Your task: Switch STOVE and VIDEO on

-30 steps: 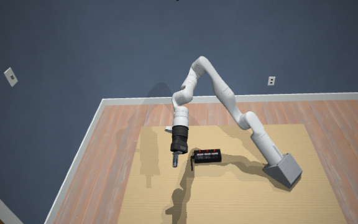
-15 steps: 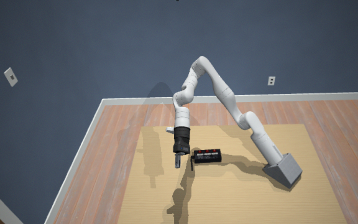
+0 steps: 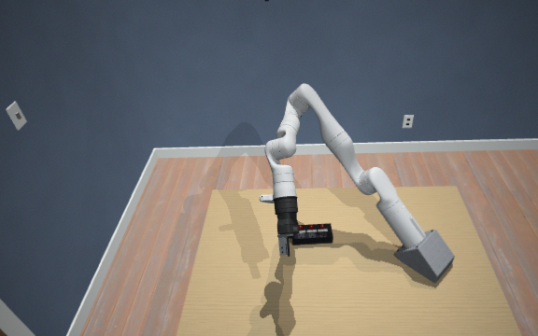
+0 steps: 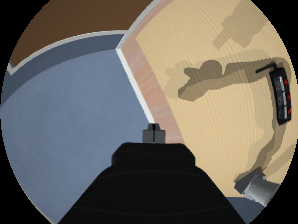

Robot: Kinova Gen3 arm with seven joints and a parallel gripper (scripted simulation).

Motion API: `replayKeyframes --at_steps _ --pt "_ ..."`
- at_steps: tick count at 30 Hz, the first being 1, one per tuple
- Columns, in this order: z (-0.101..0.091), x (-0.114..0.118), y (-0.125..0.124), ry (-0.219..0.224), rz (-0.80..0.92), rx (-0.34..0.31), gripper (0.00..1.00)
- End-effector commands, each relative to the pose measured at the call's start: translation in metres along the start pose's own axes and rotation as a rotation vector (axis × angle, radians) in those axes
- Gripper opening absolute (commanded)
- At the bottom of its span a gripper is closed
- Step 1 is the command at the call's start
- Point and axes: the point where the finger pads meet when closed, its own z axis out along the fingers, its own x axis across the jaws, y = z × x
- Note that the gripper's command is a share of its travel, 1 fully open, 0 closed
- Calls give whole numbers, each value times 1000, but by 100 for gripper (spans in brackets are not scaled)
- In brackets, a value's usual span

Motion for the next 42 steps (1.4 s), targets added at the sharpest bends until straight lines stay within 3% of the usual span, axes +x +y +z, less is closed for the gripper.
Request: replayKeyframes --at_steps 1,8,10,17,25,27,35,42 --pt "1 24 3 61 -77 1 0" --pt "-4 102 3 277 -366 -9 0" --pt "-4 102 3 277 -366 -9 0" --pt "-25 184 -4 521 -676 -66 0" --pt "-66 268 -18 798 -1004 -191 0" --pt "-66 268 -18 798 -1004 -191 0" --pt "-116 329 -33 1036 -1254 -354 0" --pt "-154 362 -44 1188 -1394 -488 0"
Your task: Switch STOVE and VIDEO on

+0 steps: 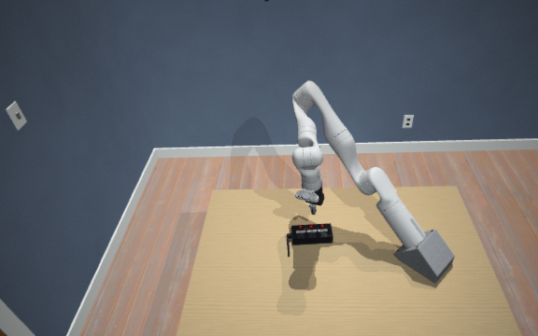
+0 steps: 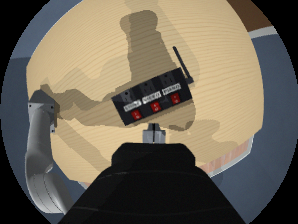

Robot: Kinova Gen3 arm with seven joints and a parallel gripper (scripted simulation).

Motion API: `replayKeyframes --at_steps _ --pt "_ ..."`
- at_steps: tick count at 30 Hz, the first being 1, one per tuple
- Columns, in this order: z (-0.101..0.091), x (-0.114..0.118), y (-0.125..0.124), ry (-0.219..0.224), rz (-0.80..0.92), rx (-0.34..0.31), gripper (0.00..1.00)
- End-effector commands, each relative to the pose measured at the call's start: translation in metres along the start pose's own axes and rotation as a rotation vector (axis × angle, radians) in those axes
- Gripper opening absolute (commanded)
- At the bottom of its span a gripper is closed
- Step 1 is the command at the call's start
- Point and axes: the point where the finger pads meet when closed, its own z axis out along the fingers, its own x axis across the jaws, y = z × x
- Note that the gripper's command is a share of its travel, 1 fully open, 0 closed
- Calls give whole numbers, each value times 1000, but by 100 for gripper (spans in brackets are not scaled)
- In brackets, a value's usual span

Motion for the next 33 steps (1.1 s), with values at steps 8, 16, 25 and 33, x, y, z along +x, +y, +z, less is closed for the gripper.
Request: replayKeyframes --at_steps 8,16,25,33 --pt "8 13 34 65 -127 -86 0" --pt "10 19 49 91 -184 -128 0" --pt "10 20 50 93 -190 -132 0" --pt "10 20 50 93 -190 -132 0"
